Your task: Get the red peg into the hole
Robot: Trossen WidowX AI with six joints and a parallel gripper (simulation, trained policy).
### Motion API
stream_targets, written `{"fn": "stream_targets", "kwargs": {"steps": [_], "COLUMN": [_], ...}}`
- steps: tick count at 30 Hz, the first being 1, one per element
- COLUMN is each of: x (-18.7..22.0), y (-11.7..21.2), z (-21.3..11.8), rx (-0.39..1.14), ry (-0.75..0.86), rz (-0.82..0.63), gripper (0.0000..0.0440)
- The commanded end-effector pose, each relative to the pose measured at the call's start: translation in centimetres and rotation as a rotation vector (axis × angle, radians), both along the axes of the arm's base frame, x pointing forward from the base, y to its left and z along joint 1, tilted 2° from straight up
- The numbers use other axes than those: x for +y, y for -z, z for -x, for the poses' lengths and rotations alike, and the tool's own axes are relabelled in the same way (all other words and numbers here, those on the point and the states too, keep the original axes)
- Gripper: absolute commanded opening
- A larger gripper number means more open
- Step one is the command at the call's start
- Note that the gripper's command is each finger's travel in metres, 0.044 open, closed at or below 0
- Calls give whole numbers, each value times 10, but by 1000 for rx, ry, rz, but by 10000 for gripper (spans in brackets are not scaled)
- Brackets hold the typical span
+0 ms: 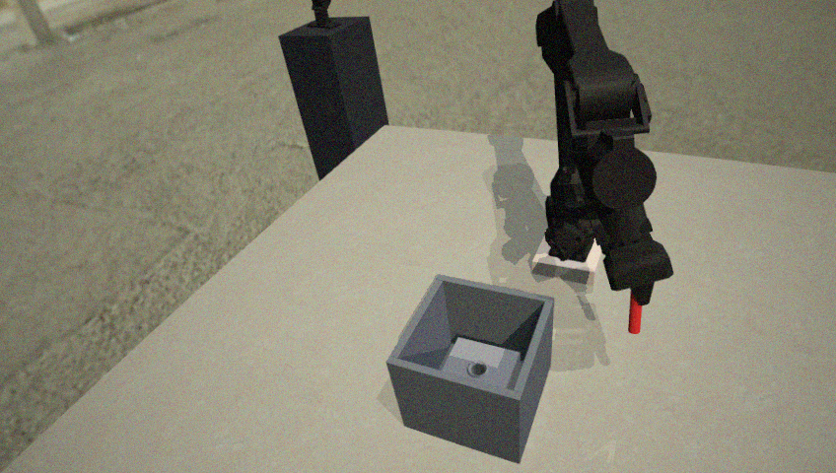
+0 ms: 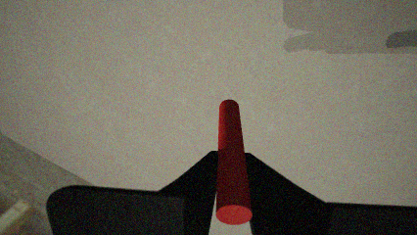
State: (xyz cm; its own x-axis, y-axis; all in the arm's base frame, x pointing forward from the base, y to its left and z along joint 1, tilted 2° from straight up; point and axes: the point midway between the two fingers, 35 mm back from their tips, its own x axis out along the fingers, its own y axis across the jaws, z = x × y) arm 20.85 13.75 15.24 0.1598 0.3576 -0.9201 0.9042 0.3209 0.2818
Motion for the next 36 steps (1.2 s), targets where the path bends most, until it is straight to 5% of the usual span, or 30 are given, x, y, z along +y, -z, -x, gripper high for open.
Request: {"fn": "stream_targets", "kwargs": {"steps": [1,14,36], "x": [-9,-61,-133], "y": [-18,-63,-46], "z": [-7,-33,-61], "rx": [-58,-181,-60], "ry": [2,77,167], "rz": [10,125,237], "gripper": [0,0,0]}}
